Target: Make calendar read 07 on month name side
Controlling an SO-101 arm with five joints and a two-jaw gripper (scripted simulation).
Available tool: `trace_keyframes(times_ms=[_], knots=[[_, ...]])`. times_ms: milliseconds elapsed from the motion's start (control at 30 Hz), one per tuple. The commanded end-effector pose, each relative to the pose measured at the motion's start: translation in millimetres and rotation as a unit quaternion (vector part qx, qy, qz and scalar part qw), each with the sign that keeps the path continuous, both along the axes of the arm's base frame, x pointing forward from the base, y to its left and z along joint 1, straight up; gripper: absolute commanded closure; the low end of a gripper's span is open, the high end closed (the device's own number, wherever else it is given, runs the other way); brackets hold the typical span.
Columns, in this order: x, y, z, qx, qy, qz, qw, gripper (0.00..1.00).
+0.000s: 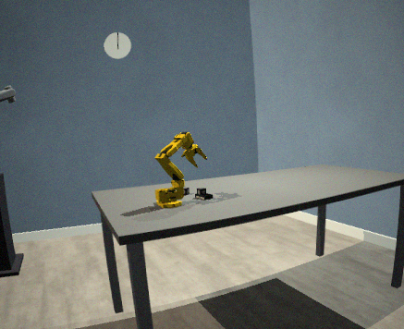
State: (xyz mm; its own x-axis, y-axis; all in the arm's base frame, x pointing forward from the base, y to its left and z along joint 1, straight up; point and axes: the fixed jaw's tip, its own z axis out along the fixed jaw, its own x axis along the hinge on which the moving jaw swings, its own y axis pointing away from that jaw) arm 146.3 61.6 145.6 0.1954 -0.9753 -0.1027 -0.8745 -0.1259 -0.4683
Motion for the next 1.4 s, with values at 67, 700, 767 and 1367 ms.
trace_keyframes(times_ms=[67, 700, 767, 1367], knots=[[1.4, 6, 7.4, 0.022, -0.009, -0.014, 1.000, 0.65], [-2.3, 51, 13.6, 0.139, 0.060, -0.146, 0.978, 0.65], [-3.8, 58, 14.4, 0.155, 0.072, -0.167, 0.971, 0.65], [-23.0, 112, 18.7, 0.253, 0.176, -0.319, 0.896, 0.65]])
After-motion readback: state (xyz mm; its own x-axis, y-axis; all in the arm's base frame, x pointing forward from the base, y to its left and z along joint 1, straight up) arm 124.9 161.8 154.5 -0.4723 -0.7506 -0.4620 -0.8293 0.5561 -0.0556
